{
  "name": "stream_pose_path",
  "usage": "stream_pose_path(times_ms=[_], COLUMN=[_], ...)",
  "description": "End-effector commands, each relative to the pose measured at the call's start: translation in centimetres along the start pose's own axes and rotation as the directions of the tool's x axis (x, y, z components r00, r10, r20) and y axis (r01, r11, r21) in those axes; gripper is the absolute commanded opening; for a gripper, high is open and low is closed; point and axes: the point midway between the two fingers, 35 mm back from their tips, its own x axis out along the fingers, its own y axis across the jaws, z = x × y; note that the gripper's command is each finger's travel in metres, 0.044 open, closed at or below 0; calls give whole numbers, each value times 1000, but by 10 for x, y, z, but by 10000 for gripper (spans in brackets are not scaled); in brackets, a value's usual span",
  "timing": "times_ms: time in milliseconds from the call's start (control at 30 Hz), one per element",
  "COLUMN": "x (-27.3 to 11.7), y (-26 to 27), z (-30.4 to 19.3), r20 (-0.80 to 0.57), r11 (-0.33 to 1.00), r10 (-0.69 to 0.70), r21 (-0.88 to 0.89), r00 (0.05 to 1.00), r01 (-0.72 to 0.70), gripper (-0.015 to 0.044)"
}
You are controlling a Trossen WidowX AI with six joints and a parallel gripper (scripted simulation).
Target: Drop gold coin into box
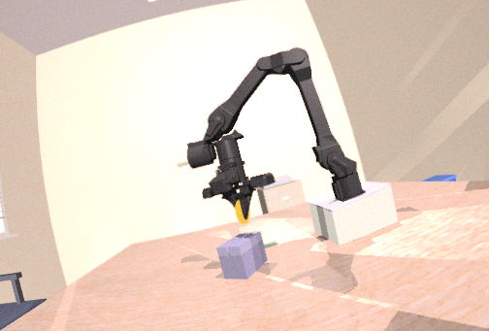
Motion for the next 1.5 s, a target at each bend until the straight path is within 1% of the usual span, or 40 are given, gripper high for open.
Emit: stream_pose_path(times_ms=[0, 833, 1467], x=[-1, -1, -1], y=[0, 14, 14], z=[9, 70, 71], r20=[-2, -2, 1], r11=[1000, 999, 1000], r10=[-1, -2, 1], r21=[7, 34, 31], r00=[1000, 1000, 1000], r01=[1, 2, -1], gripper=[0, 0, 0])
